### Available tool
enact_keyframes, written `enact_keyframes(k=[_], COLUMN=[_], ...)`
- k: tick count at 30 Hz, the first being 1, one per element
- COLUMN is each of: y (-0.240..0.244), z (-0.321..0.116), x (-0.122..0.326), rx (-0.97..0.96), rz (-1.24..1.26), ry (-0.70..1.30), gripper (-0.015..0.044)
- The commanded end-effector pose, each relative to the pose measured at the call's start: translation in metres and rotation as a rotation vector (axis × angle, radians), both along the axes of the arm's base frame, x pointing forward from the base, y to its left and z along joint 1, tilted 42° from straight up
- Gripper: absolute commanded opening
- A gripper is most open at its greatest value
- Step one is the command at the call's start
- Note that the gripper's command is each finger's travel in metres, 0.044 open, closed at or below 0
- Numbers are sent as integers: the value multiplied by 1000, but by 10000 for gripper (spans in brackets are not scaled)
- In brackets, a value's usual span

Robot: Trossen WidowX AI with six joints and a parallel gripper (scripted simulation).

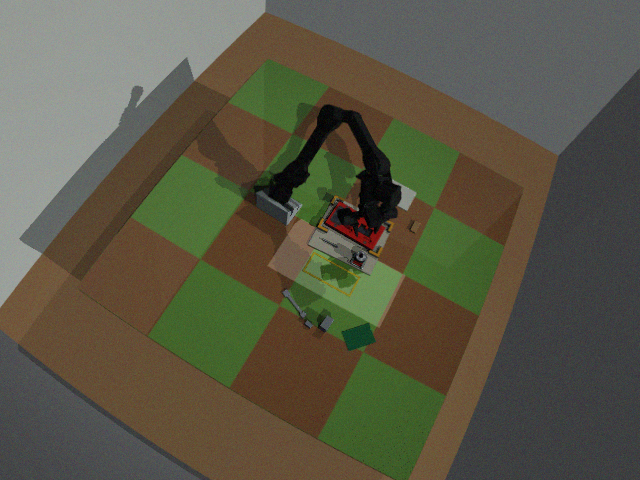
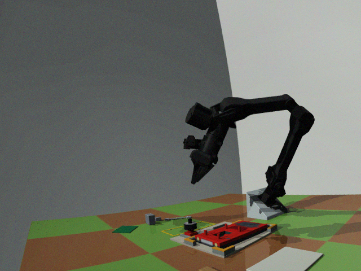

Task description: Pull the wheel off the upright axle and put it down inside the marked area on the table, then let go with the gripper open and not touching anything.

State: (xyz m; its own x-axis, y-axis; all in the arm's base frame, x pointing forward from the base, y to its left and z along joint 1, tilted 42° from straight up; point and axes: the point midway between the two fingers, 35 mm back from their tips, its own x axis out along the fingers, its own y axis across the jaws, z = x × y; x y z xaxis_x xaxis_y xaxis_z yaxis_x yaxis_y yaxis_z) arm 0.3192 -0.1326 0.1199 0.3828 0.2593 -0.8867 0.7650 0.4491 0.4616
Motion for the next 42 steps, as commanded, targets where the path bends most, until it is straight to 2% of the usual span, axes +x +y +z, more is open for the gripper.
enact_keyframes(k=[1,14,25,42], y=[5,13,17,66], z=[-17,-64,-65,-117], x=[8,31,34,41], rx=[140,565,571,573], rz=[-82,-393,-398,-397], ry=[122,534,540,539], gripper=[300,300,300,300])
